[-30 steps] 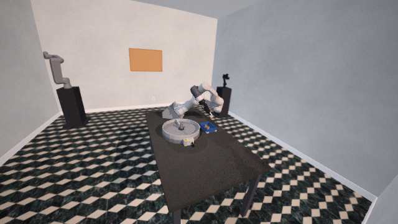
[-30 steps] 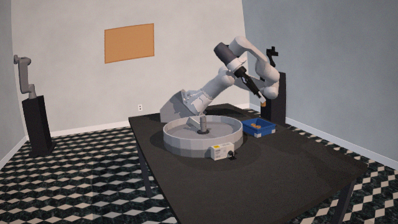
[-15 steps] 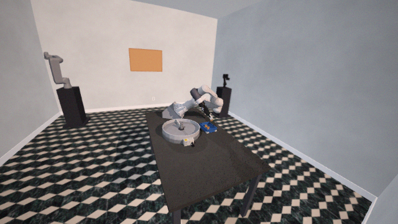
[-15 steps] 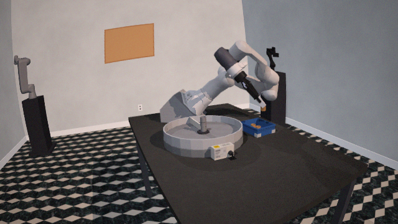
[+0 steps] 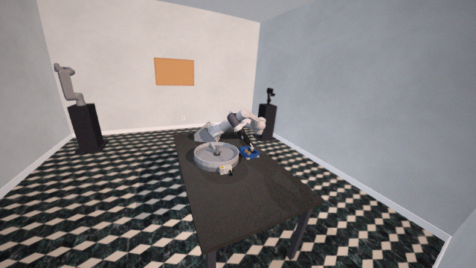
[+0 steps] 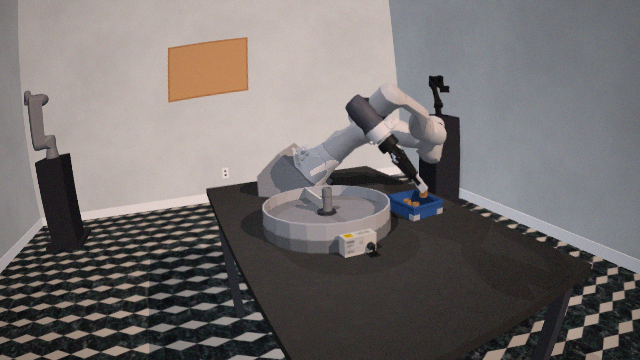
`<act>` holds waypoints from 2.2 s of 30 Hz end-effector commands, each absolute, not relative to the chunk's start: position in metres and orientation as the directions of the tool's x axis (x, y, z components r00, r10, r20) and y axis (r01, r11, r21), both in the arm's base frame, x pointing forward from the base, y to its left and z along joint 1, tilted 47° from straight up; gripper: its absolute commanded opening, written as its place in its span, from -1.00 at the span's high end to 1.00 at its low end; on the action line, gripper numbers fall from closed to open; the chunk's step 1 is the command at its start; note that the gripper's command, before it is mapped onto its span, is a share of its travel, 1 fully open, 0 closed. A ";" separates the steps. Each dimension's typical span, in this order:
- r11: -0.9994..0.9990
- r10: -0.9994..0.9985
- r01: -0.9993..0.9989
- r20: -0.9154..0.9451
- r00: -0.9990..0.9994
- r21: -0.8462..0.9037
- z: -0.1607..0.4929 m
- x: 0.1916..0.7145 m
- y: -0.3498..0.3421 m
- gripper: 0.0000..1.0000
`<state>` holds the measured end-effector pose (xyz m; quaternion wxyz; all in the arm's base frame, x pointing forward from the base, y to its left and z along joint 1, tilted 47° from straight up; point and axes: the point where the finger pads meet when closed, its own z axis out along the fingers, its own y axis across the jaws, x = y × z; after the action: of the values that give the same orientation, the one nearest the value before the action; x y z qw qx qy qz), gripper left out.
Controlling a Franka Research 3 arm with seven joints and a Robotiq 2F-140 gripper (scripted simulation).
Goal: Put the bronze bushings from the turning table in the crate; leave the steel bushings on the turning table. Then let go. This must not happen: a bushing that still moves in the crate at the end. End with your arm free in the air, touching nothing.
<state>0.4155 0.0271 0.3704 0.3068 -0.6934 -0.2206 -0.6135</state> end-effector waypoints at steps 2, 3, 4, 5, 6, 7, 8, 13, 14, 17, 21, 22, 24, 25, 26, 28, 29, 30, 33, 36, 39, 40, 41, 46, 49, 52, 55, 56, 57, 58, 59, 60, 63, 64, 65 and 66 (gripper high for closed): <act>-0.740 -0.075 0.654 0.986 0.149 -0.155 0.364 0.425 0.022 1.00; -0.740 -0.075 0.654 0.986 0.149 -0.155 0.364 0.425 0.022 1.00; -0.740 -0.075 0.654 0.986 0.149 -0.155 0.364 0.425 0.022 1.00; -0.740 -0.075 0.654 0.986 0.149 -0.155 0.364 0.426 0.023 1.00; -0.740 -0.075 0.654 0.986 0.149 -0.155 0.363 0.426 0.023 1.00; -0.740 -0.075 0.654 0.986 0.149 -0.155 0.363 0.426 0.023 1.00; -0.740 -0.075 0.654 0.986 0.149 -0.155 0.363 0.426 0.023 1.00; -0.740 -0.075 0.654 0.986 0.149 -0.155 0.363 0.426 0.023 1.00; -0.740 -0.075 0.654 0.986 0.149 -0.155 0.363 0.426 0.023 1.00; -0.740 -0.075 0.654 0.986 0.149 -0.155 0.363 0.426 0.023 1.00; -0.740 -0.075 0.654 0.986 0.149 -0.155 0.363 0.426 0.023 1.00; -0.740 -0.075 0.654 0.986 0.149 -0.155 0.363 0.426 0.023 1.00; -0.740 -0.075 0.654 0.986 0.149 -0.155 0.363 0.426 0.023 1.00; -0.740 -0.075 0.654 0.986 0.149 -0.155 0.363 0.426 0.023 1.00; -0.740 -0.075 0.654 0.986 0.149 -0.155 0.363 0.426 0.023 1.00; -0.740 -0.075 0.654 0.986 0.149 -0.155 0.363 0.426 0.023 1.00; -0.740 -0.075 0.654 0.986 0.149 -0.155 0.363 0.426 0.023 1.00; -0.740 -0.075 0.654 0.986 0.149 -0.155 0.363 0.426 0.023 1.00; -0.740 -0.075 0.654 0.986 0.149 -0.155 0.363 0.426 0.023 1.00; -0.740 -0.075 0.654 0.986 0.149 -0.155 0.363 0.426 0.023 1.00; -0.740 -0.075 0.654 0.986 0.149 -0.155 0.363 0.426 0.023 1.00; -0.740 -0.075 0.654 0.986 0.149 -0.155 0.363 0.426 0.023 1.00; -0.740 -0.075 0.654 0.986 0.149 -0.155 0.363 0.426 0.023 1.00; -0.740 -0.075 0.654 0.986 0.149 -0.155 0.363 0.426 0.023 1.00; -0.740 -0.075 0.654 0.986 0.149 -0.155 0.363 0.427 0.024 1.00; -0.740 -0.075 0.654 0.986 0.149 -0.155 0.362 0.427 0.024 1.00; -0.740 -0.075 0.654 0.986 0.149 -0.155 0.362 0.427 0.024 1.00; -0.740 -0.075 0.654 0.986 0.149 -0.155 0.361 0.428 0.025 1.00; -0.740 -0.075 0.654 0.986 0.149 -0.155 0.361 0.428 0.025 1.00; -0.740 -0.075 0.654 0.986 0.149 -0.155 0.360 0.428 0.026 1.00; -0.740 -0.075 0.654 0.986 0.149 -0.155 0.359 0.429 0.026 1.00; -0.740 -0.075 0.654 0.986 0.149 -0.155 0.359 0.429 0.027 1.00; -0.740 -0.075 0.654 0.986 0.149 -0.155 0.356 0.431 0.028 1.00; -0.740 -0.075 0.654 0.986 0.149 -0.155 0.356 0.431 0.029 1.00; -0.740 -0.075 0.654 0.986 0.149 -0.155 0.355 0.432 0.030 1.00; -0.740 -0.075 0.654 0.986 0.149 -0.155 0.354 0.433 0.031 1.00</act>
<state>0.4303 0.0313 0.3568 0.2981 -0.6975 -0.2106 -0.6167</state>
